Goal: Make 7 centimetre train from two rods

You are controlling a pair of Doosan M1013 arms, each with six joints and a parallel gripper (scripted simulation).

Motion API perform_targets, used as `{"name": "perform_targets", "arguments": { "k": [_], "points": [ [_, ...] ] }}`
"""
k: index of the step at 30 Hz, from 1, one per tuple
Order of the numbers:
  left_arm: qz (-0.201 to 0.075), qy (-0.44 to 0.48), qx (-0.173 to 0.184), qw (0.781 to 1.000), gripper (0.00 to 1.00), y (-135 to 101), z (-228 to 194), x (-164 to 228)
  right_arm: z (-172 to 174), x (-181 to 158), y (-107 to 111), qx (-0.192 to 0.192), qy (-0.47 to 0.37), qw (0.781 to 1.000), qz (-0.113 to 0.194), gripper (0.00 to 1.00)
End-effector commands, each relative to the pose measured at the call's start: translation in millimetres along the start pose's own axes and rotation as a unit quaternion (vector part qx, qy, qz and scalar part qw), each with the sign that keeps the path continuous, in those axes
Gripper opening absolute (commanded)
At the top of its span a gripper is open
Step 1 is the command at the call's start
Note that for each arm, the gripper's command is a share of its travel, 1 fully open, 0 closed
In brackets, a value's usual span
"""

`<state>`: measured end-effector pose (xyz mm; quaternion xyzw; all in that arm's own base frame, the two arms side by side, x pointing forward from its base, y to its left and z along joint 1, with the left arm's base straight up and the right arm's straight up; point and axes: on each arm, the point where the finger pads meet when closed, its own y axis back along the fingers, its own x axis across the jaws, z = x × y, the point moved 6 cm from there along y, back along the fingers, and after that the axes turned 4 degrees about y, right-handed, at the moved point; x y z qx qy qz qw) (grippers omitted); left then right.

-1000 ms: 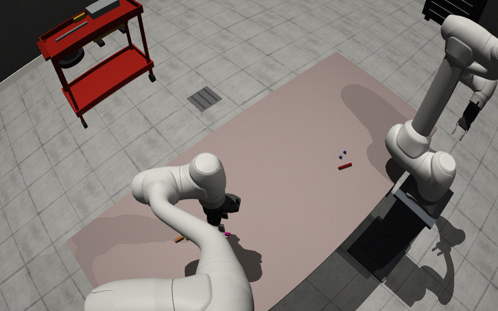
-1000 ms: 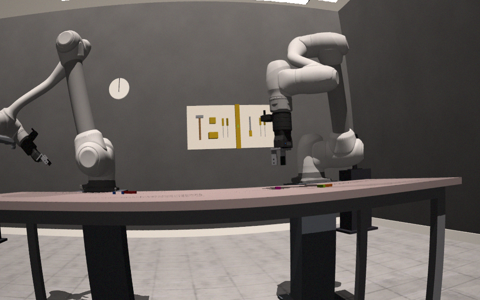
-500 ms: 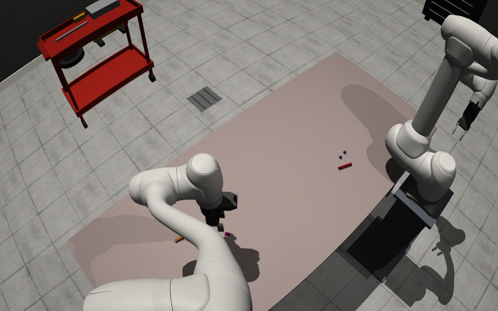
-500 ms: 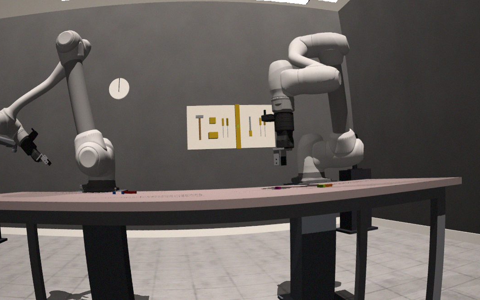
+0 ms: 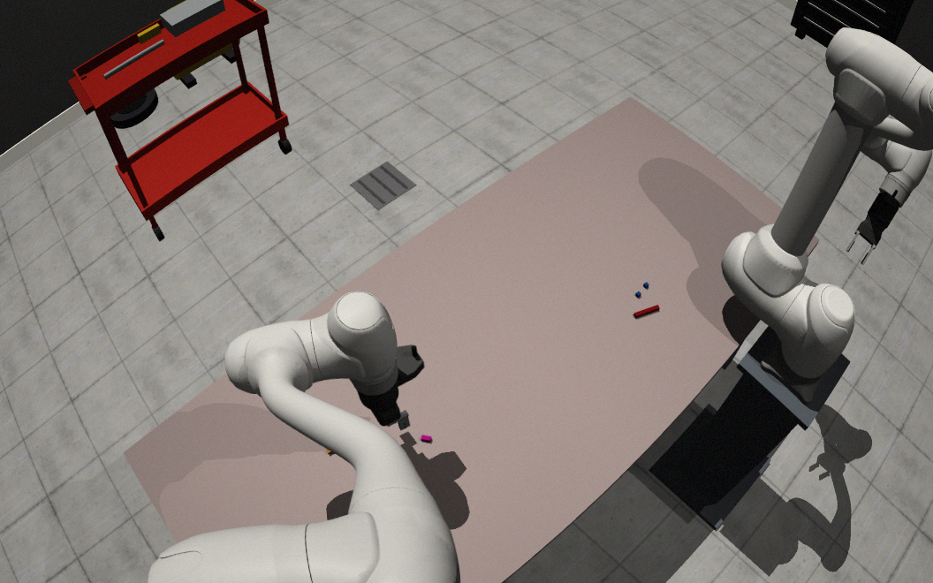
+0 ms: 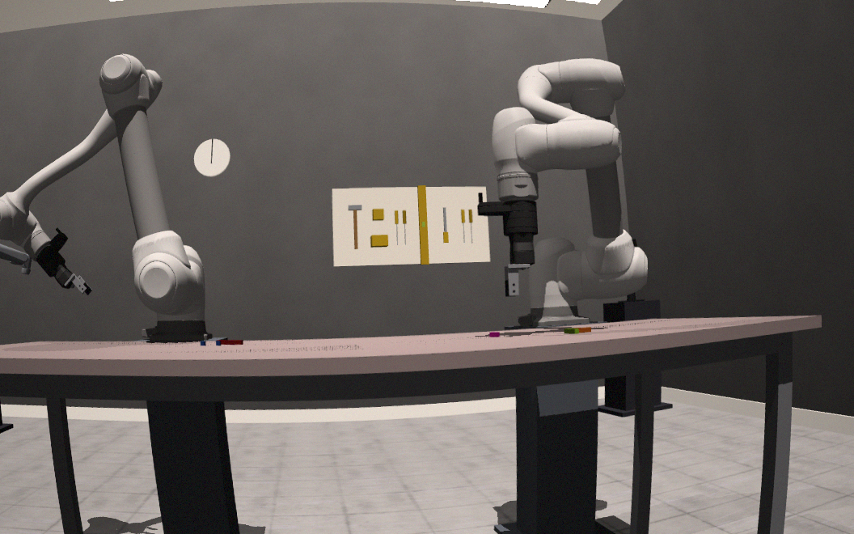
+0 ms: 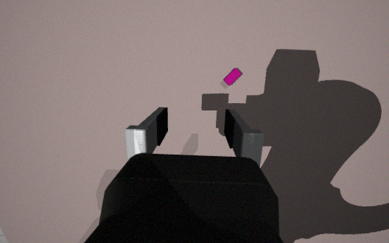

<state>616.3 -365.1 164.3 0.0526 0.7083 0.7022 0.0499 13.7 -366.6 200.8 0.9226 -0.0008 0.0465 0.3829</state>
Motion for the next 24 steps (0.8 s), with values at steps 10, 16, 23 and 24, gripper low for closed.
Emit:
{"name": "perform_targets", "arguments": {
  "k": [10, 16, 23, 24],
  "points": [
    [-0.003, 0.253, -0.003, 0.968, 1.00, -3, 26, -25, 0, 0, 0, 0.000, 0.000, 1.000, 0.000, 1.00],
    [-0.004, 0.370, -0.003, 0.929, 1.00, -5, 41, -36, 0, 0, 0, 0.000, 0.000, 1.000, 0.000, 1.00],
    [-0.004, 0.491, -0.003, 0.871, 1.00, -8, 59, -47, 0, 0, 0, 0.000, 0.000, 1.000, 0.000, 1.00],
    [-0.004, 0.506, -0.002, 0.863, 1.00, -8, 62, -48, 0, 0, 0, 0.000, 0.000, 1.000, 0.000, 1.00]
  ]
}}
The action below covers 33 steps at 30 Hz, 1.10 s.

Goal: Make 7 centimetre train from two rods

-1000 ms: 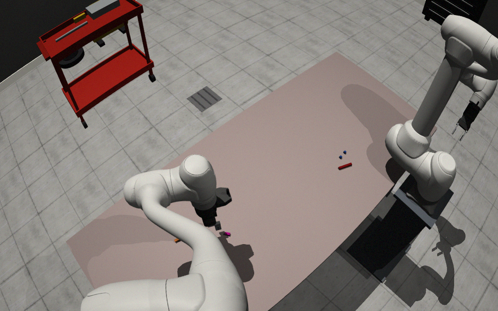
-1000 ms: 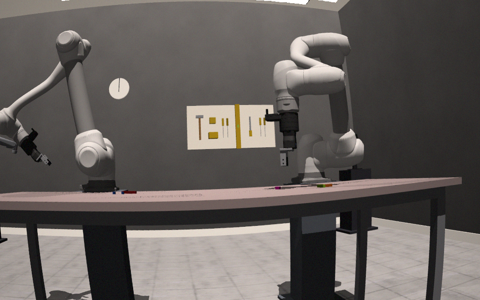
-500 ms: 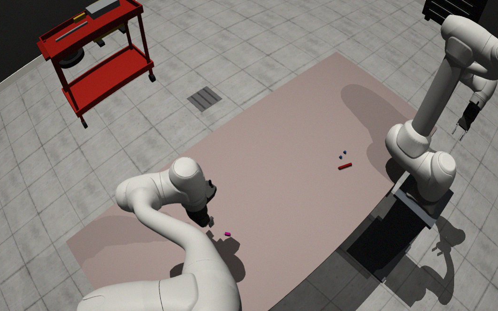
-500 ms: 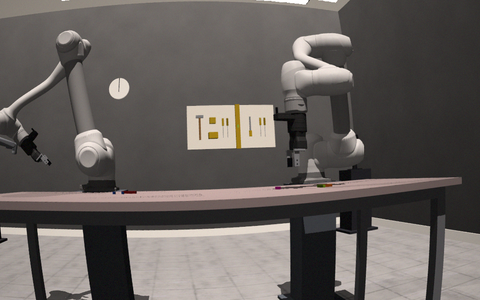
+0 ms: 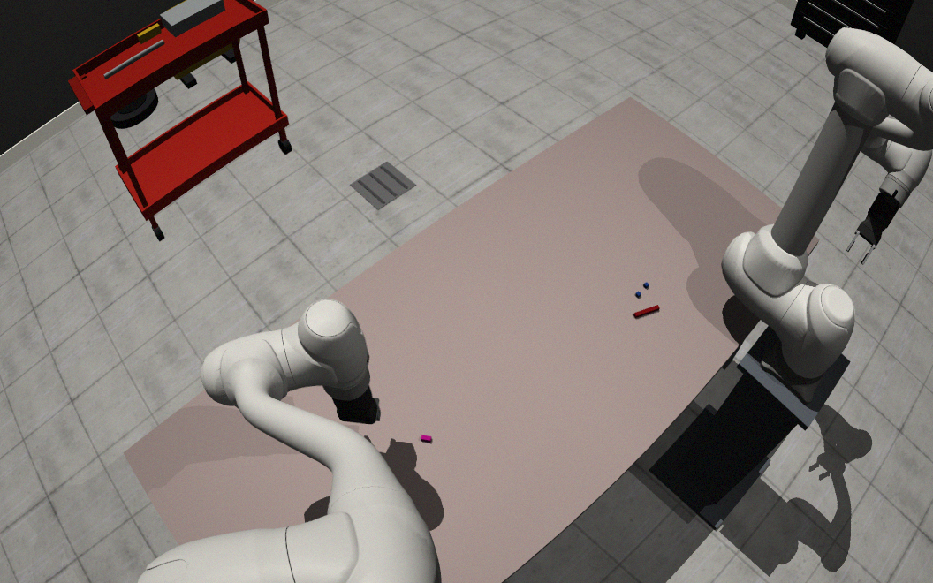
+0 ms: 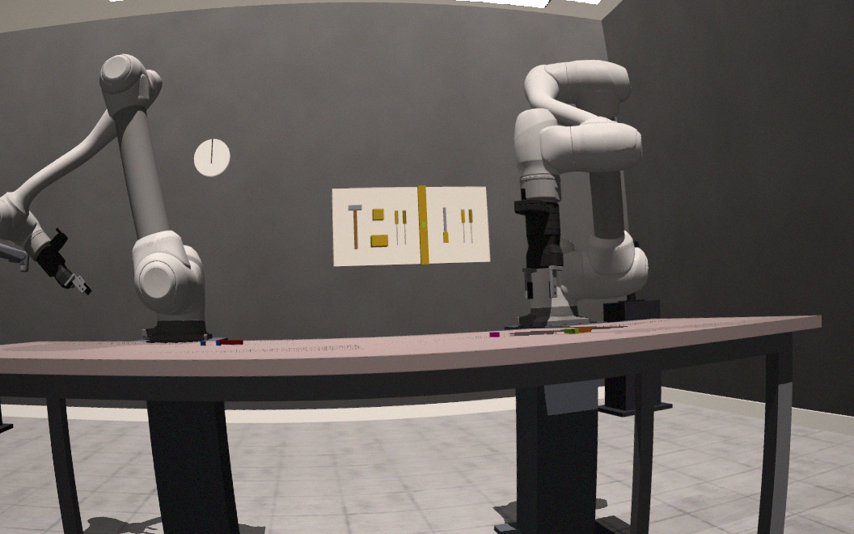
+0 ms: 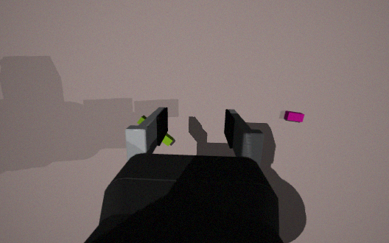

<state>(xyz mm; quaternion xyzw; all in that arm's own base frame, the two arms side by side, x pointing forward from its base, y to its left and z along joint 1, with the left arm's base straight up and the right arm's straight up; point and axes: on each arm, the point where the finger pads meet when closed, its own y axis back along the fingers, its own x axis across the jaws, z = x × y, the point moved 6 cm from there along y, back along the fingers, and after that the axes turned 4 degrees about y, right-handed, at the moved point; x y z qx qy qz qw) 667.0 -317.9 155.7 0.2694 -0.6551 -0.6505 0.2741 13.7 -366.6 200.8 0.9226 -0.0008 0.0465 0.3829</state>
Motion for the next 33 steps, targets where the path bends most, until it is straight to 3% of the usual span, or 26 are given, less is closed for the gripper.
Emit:
{"name": "perform_targets", "arguments": {
  "k": [1, 12, 14, 18, 21, 26, 27, 33],
  "points": [
    [-0.005, 0.083, -0.001, 0.996, 1.00, 0, 1, -12, 0, 0, 0, 0.000, 0.000, 1.000, 0.000, 1.00],
    [-0.005, 0.307, 0.000, 0.952, 1.00, -4, 11, -47, 0, 0, 0, 0.000, 0.000, 1.000, 0.000, 1.00],
    [-0.005, 0.307, 0.000, 0.952, 1.00, -4, 11, -47, 0, 0, 0, 0.000, 0.000, 1.000, 0.000, 1.00],
    [-0.005, 0.400, 0.001, 0.917, 1.00, -6, 16, -62, 0, 0, 0, 0.000, 0.000, 1.000, 0.000, 1.00],
    [-0.005, 0.431, 0.001, 0.902, 1.00, -7, 19, -67, 0, 0, 0, 0.000, 0.000, 1.000, 0.000, 1.00],
    [-0.005, 0.439, 0.001, 0.898, 1.00, -7, 19, -68, 0, 0, 0, 0.000, 0.000, 1.000, 0.000, 1.00],
    [-0.005, 0.439, 0.001, 0.898, 0.54, -7, 19, -68, 0, 0, 0, 0.000, 0.000, 1.000, 0.000, 1.00],
    [-0.005, 0.439, 0.001, 0.898, 0.54, -7, 19, -68, 0, 0, 0, 0.000, 0.000, 1.000, 0.000, 1.00]
  ]
}}
